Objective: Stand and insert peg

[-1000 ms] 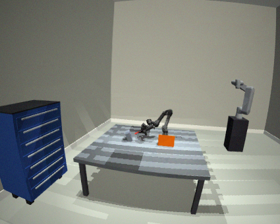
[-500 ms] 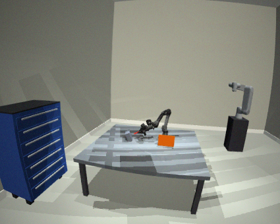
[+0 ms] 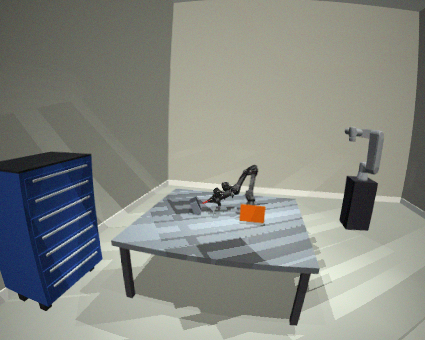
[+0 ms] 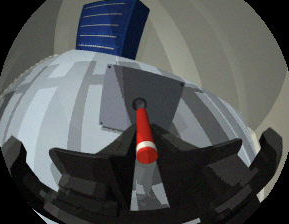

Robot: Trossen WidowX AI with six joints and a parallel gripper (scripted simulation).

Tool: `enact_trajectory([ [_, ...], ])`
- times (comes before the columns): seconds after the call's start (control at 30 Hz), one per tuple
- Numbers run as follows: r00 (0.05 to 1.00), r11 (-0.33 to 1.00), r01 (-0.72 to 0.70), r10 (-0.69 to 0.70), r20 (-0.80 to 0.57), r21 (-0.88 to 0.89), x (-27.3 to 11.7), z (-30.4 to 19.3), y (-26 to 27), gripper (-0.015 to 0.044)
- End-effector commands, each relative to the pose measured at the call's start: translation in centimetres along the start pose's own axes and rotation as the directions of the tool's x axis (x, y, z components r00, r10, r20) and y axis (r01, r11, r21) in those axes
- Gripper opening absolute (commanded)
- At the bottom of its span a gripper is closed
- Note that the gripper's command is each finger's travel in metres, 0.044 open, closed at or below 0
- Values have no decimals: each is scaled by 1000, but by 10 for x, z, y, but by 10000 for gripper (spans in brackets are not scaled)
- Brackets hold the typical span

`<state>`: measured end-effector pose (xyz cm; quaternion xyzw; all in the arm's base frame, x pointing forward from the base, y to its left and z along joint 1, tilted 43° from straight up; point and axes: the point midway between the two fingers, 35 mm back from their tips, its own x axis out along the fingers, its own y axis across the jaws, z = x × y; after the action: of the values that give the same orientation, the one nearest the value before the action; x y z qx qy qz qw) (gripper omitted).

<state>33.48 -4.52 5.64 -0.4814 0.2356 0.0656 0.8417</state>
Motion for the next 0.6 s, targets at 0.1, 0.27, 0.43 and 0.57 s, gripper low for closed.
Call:
enact_trajectory([
  [0.1,1000,1000,5,-5,11,-2,4,-1,2,0],
  [0.27,1000,1000,11,-11,16,0,6,-1,3,0],
  [0.43,1000,1000,14,-14,18,0,8,-1,2,0],
  [0.57,1000,1000,15,-15,20,1,13,-1,2,0],
])
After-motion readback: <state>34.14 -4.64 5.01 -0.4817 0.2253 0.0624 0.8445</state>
